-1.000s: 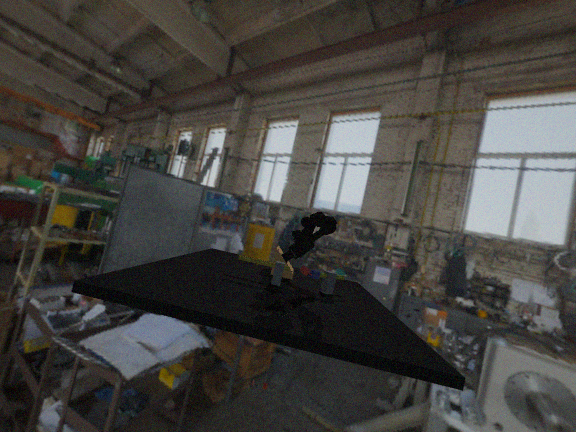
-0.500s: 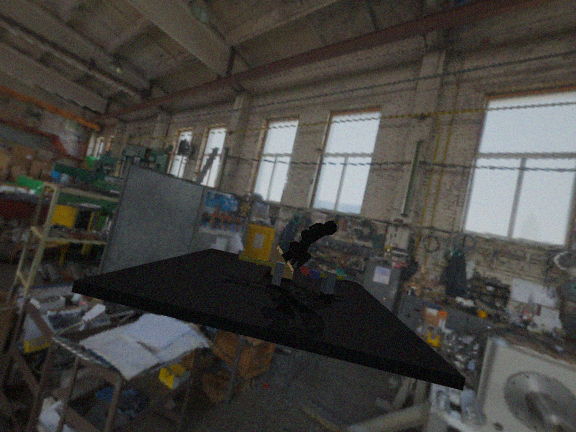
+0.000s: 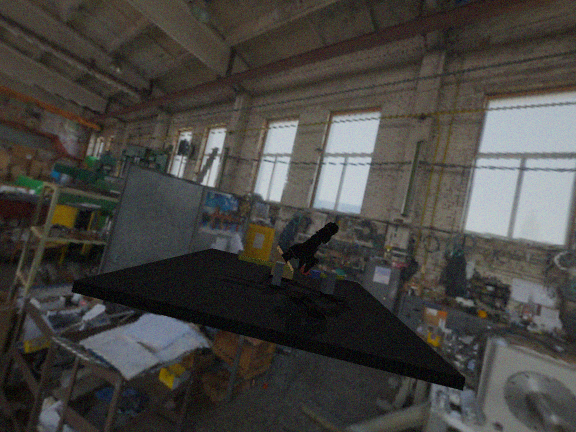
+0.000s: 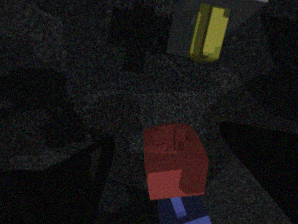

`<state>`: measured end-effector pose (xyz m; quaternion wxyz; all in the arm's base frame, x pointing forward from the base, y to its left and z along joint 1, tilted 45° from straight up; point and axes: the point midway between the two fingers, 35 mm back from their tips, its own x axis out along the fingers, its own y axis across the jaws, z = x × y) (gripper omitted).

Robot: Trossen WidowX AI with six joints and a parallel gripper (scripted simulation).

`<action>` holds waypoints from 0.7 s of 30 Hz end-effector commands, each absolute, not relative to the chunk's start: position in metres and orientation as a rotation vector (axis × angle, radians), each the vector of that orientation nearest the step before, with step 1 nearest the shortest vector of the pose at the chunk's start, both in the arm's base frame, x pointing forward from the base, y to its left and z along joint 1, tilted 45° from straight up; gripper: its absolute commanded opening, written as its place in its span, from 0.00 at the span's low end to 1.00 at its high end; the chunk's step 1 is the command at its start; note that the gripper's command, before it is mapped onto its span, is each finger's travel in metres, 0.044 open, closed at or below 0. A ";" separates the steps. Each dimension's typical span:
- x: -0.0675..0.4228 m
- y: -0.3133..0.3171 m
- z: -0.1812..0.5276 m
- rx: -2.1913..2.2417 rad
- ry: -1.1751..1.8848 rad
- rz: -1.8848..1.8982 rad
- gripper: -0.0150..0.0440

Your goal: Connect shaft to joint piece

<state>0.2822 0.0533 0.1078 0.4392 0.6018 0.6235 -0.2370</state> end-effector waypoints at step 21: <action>0.283 0.074 0.088 1.503 1.550 -0.593 1.00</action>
